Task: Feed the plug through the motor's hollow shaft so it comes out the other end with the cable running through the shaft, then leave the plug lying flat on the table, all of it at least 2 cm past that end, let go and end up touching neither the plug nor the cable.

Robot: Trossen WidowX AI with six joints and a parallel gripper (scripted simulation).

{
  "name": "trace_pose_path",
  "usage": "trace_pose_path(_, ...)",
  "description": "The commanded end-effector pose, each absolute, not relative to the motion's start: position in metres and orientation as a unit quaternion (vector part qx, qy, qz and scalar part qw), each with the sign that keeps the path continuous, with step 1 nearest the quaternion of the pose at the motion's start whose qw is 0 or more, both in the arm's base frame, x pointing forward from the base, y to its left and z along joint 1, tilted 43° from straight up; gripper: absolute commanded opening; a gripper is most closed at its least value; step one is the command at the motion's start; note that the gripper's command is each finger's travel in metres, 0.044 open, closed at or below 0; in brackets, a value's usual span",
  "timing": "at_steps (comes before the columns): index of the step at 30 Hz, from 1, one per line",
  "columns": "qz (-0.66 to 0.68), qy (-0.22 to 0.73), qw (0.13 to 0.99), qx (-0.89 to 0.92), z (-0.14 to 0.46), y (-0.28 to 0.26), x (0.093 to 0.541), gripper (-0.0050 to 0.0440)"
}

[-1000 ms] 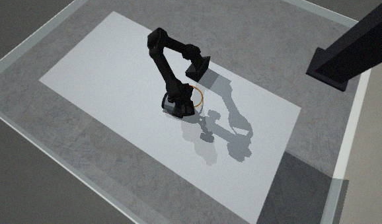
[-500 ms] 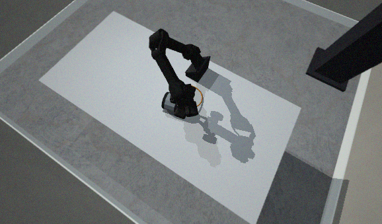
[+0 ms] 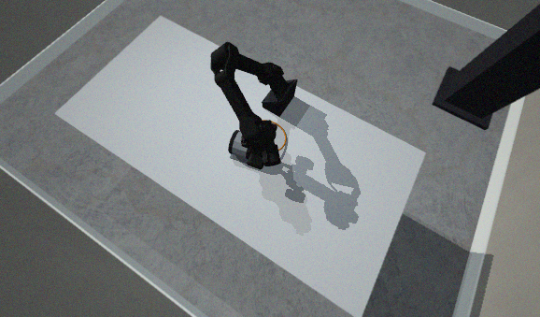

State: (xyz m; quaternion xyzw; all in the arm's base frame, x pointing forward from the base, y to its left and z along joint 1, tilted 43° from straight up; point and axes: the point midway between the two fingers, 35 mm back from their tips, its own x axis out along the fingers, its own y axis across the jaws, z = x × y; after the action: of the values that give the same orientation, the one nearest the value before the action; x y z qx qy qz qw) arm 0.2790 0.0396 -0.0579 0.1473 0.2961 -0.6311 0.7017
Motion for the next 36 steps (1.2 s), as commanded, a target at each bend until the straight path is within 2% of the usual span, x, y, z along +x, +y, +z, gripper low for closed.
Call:
trace_pose_path(1,-0.631,0.295,0.702,0.146,-0.0578,0.0339,0.2787,0.01)
trace_pose_path(4,-0.631,0.295,0.702,0.146,-0.0579,0.0333,0.2788,0.01)
trace_pose_path(18,-0.632,0.296,0.701,0.148,-0.0583,0.0357,0.2794,0.0007)
trace_pose_path(36,-0.631,0.295,0.702,0.146,-0.0515,0.0282,0.2809,0.0)
